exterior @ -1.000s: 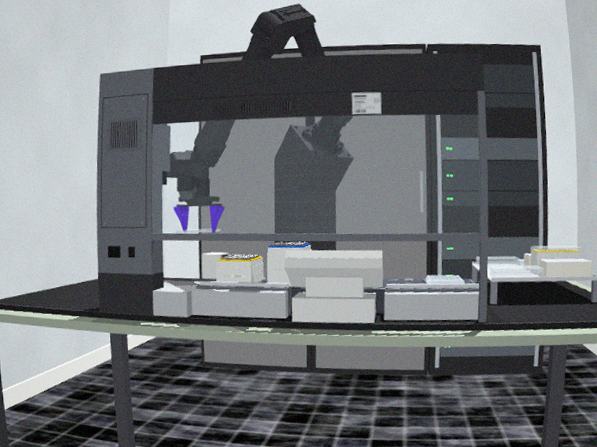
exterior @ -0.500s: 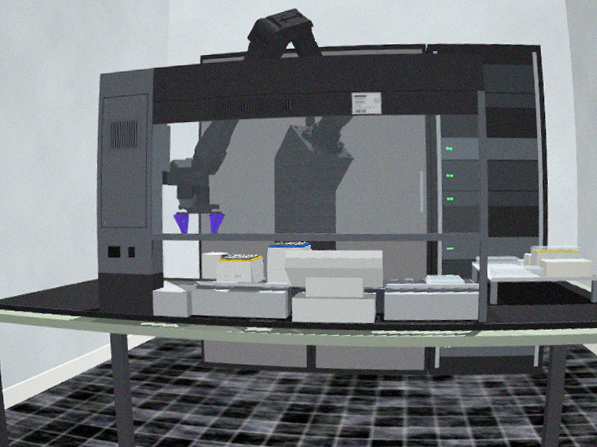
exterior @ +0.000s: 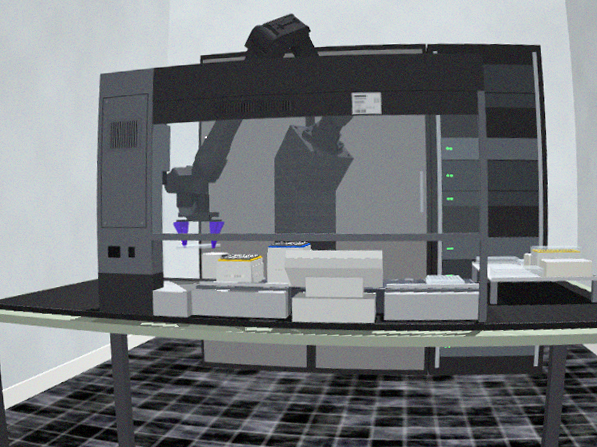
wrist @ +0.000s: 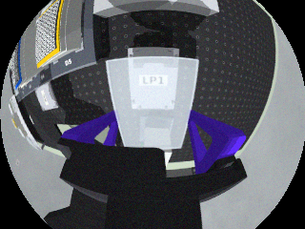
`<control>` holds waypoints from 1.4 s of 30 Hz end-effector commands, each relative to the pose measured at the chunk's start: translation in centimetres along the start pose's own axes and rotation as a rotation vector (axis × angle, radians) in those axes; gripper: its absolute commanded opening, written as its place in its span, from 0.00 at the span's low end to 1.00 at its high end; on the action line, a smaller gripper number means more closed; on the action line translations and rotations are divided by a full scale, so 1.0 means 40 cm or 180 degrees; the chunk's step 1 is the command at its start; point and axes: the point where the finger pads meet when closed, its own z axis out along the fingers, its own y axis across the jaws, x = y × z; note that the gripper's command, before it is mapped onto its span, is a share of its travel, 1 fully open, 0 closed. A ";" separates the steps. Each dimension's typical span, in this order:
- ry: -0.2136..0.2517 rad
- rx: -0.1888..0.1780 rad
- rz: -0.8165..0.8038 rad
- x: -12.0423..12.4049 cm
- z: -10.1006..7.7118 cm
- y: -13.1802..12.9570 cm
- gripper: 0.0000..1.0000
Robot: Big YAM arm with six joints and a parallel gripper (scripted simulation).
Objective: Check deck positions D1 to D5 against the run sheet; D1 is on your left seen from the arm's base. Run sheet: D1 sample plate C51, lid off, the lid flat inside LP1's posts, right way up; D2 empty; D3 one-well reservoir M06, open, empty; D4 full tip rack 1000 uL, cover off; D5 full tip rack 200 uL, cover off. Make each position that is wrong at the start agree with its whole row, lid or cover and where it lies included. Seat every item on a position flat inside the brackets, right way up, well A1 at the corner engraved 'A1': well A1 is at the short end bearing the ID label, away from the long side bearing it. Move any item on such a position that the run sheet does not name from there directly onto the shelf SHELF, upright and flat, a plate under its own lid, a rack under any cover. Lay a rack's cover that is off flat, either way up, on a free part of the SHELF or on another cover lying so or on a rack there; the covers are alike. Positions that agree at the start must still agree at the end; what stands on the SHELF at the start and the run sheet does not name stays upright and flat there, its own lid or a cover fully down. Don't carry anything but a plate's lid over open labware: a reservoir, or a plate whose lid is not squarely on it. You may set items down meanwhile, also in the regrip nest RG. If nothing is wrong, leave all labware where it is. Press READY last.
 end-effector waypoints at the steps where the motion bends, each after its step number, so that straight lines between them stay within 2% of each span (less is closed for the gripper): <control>1: -0.0003 0.0009 0.0026 -0.003 0.022 -0.002 0.00; 5: -0.0003 0.0009 0.0027 -0.003 0.030 -0.003 0.00; 6: -0.0043 0.0043 0.0084 0.001 0.018 -0.023 0.00; 8: -0.0002 0.0009 0.0027 -0.003 0.043 -0.003 0.00; 20: -0.0002 0.0008 0.0028 -0.002 0.093 -0.002 0.00; 22: -0.0002 0.0008 0.0028 -0.002 0.093 -0.002 0.00; 23: -0.0040 0.0040 0.0091 0.002 0.080 -0.023 0.00; 25: -0.0002 0.0008 0.0028 -0.002 0.106 -0.002 0.00; 37: -0.0002 0.0007 0.0029 -0.001 0.156 -0.001 0.00; 39: -0.0002 0.0007 0.0029 -0.001 0.156 -0.001 0.00; 40: -0.0035 0.0037 0.0099 0.004 0.143 -0.023 0.00; 42: -0.0002 0.0007 0.0029 -0.001 0.168 -0.001 0.00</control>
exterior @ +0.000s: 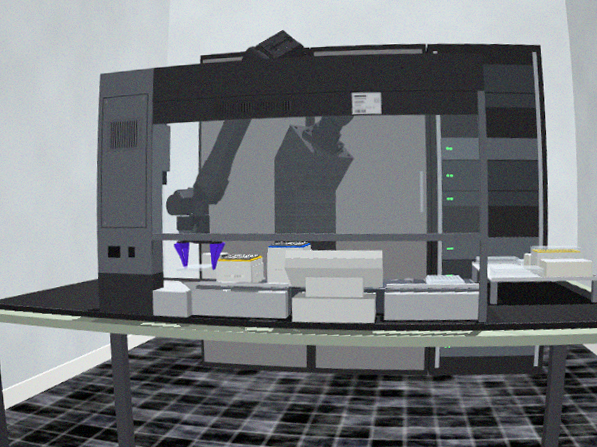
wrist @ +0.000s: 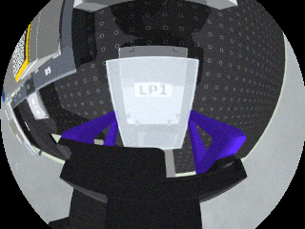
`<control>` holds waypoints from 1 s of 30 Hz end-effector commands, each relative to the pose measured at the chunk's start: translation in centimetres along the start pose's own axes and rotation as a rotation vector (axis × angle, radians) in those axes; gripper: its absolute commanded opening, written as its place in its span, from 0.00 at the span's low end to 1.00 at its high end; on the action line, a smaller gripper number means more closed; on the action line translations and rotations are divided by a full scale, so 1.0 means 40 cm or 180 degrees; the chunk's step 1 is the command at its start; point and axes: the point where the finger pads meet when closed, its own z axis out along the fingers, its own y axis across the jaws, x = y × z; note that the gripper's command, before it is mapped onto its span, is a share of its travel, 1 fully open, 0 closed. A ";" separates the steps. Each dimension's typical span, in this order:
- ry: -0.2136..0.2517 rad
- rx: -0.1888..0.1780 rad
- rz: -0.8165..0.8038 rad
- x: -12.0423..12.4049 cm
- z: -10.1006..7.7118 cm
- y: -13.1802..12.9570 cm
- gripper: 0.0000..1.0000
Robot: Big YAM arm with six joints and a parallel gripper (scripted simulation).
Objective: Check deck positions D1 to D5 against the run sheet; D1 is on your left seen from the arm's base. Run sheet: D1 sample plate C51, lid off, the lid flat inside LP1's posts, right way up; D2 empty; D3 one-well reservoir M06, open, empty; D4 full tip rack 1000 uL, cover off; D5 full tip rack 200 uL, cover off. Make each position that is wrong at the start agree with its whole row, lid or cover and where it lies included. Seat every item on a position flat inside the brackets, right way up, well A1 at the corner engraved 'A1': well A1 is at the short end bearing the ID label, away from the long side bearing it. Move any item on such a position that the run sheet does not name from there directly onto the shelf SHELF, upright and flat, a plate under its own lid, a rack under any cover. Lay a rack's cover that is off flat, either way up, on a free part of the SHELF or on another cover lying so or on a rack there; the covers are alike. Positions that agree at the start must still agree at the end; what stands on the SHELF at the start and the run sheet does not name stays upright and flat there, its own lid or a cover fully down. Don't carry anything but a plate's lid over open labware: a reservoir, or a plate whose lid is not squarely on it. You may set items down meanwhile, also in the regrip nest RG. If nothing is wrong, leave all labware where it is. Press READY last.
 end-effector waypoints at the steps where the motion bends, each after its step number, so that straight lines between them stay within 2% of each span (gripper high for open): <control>1: -0.0013 0.0006 0.0004 -0.008 0.022 0.000 0.00; 12: -0.0012 0.0007 0.0005 -0.008 0.068 0.000 0.00; 14: -0.0012 0.0007 0.0005 -0.008 0.068 0.000 0.00; 15: -0.0039 0.0036 0.0082 -0.002 0.055 -0.022 0.00; 17: -0.0012 0.0007 0.0005 -0.008 0.080 0.000 0.00; 30: -0.0012 0.0006 0.0006 -0.007 0.130 0.001 0.00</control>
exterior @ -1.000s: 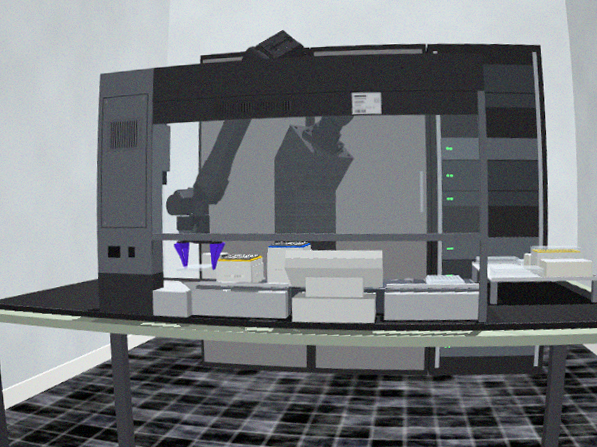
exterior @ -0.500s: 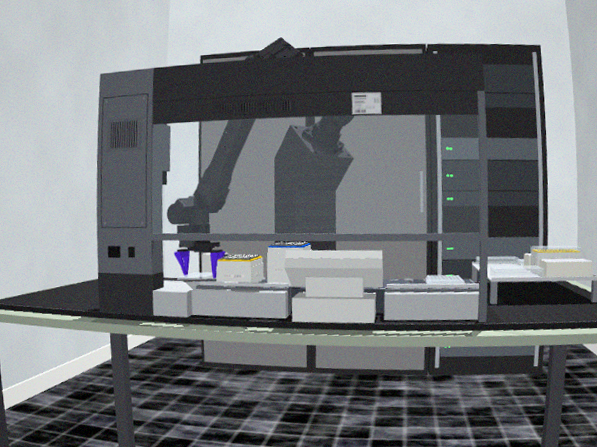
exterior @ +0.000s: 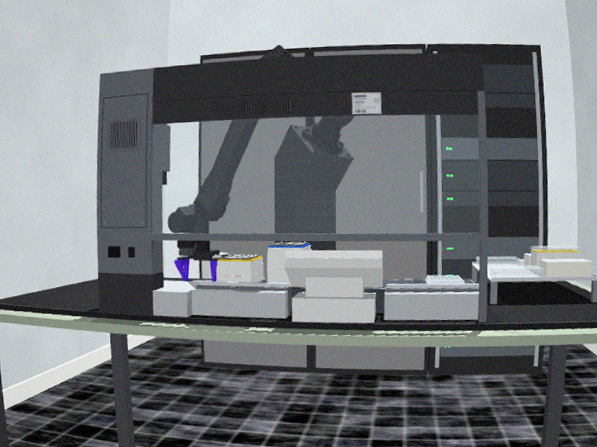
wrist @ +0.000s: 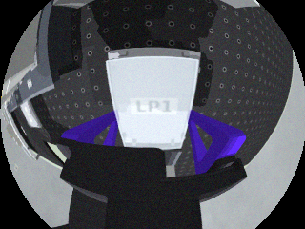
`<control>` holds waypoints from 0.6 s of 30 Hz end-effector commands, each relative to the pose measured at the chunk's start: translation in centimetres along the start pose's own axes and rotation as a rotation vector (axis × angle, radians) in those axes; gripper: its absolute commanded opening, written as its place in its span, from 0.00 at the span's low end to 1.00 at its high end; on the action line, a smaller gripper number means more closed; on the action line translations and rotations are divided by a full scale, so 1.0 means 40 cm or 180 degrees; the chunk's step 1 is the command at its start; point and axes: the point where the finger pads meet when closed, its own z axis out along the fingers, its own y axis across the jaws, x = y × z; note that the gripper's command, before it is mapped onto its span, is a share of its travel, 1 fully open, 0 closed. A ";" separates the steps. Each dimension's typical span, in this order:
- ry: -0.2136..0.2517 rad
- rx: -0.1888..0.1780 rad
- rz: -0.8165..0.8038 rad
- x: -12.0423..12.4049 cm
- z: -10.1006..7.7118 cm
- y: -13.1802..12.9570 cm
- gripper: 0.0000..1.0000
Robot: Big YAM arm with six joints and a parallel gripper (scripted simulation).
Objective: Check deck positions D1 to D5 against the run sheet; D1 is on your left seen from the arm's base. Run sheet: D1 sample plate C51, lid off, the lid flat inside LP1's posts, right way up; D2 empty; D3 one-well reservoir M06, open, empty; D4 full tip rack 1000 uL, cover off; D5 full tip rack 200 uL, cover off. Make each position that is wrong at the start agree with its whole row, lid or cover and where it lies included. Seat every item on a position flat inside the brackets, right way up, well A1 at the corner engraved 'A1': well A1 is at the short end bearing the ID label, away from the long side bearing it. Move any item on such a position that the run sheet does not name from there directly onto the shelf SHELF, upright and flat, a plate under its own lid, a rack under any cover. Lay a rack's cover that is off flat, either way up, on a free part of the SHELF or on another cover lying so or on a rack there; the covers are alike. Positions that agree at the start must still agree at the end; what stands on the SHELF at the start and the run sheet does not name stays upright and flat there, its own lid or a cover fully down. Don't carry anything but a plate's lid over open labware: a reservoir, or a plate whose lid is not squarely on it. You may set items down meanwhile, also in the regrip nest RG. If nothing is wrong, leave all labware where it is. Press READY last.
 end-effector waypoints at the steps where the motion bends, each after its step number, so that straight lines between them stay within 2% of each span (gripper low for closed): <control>1: -0.0008 0.0009 0.0030 -0.001 0.013 -0.001 0.00; 2: -0.0029 0.0036 0.0114 0.005 0.000 -0.025 0.00; 4: -0.0066 0.0052 0.0098 -0.017 -0.013 -0.030 0.00; 18: -0.0031 0.0024 0.0050 -0.008 -0.007 -0.012 0.00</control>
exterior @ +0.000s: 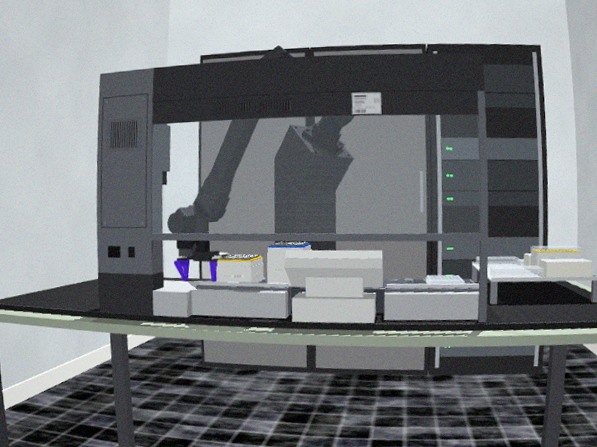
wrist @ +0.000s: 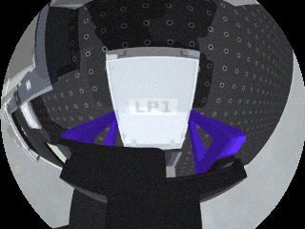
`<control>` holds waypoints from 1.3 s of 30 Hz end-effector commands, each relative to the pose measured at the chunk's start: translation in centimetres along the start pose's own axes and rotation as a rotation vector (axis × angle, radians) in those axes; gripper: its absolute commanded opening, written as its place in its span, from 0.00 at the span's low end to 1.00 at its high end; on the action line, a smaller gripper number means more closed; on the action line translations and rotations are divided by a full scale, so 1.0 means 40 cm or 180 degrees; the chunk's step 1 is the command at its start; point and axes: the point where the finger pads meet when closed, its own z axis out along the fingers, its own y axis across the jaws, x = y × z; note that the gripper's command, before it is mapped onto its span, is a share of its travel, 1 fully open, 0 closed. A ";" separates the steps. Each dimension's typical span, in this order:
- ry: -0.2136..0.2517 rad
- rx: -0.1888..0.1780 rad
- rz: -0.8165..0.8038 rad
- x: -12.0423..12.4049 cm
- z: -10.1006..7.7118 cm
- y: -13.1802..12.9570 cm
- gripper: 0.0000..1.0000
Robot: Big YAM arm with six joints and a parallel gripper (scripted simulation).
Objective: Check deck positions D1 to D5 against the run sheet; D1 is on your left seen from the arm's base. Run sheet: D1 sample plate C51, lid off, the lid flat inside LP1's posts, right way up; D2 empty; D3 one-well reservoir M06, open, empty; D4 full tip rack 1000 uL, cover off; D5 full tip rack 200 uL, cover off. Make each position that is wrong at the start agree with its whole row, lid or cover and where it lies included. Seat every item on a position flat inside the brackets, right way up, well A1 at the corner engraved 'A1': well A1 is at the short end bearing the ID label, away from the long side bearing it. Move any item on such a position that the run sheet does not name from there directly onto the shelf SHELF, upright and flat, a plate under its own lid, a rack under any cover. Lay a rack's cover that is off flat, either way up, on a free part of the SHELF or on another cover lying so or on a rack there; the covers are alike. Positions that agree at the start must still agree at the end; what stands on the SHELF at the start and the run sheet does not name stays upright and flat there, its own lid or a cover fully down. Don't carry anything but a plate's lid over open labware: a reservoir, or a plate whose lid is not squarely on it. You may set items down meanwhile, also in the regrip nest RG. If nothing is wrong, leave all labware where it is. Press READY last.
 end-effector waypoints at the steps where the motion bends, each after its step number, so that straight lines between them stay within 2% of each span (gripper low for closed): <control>1: -0.0033 0.0023 0.0018 -0.010 -0.012 -0.009 0.00; 39: -0.0052 0.0042 0.0058 -0.021 -0.017 -0.024 0.00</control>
